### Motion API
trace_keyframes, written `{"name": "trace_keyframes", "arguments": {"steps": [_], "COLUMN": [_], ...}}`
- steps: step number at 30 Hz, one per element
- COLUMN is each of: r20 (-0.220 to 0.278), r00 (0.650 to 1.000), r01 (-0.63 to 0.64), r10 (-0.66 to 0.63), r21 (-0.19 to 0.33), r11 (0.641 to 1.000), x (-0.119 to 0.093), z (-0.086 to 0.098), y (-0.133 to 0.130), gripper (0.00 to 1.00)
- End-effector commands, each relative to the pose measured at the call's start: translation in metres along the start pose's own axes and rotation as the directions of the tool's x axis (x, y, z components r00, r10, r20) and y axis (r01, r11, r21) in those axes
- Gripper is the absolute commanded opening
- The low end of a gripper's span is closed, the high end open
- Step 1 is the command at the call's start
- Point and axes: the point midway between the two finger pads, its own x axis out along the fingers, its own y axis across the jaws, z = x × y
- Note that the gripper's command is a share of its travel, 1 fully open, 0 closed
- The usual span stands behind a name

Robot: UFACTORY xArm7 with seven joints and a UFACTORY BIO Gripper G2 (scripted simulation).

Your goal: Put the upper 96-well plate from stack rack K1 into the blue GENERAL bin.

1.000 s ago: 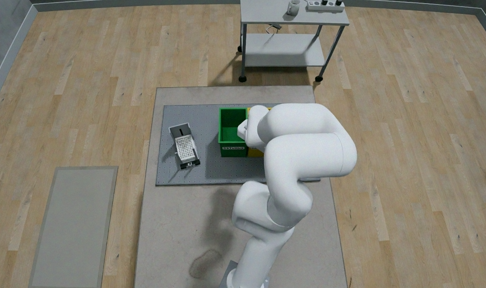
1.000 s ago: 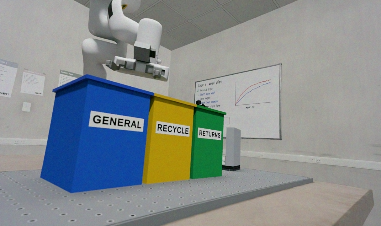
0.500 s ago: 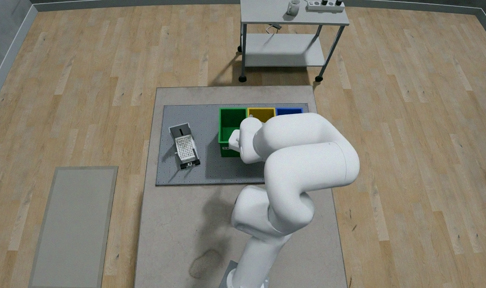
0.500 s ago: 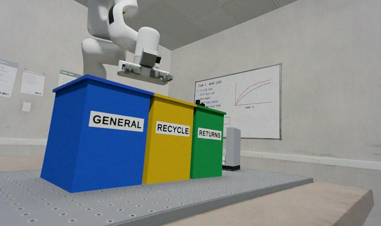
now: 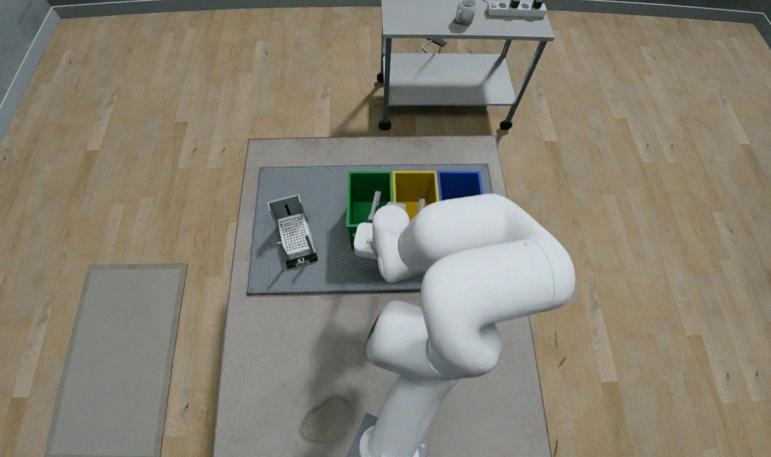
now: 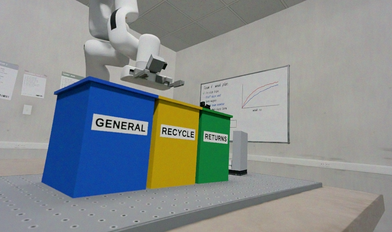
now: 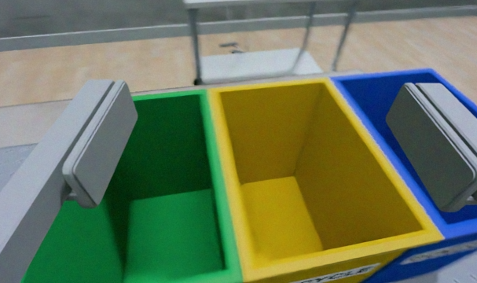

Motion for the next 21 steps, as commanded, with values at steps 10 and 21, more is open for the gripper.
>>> {"name": "trace_keyframes", "arguments": {"steps": [10,21], "r20": [0.061,0.061], "r00": [0.977,0.977], "r01": [-0.205,-0.205], "r10": [0.204,0.204], "r21": [0.005,0.005], "r11": [0.979,0.979], "x": [-0.039,-0.043], "z": [0.007,0.008], "y": [0.035,0.039], "gripper": [0.37,0.37]}}
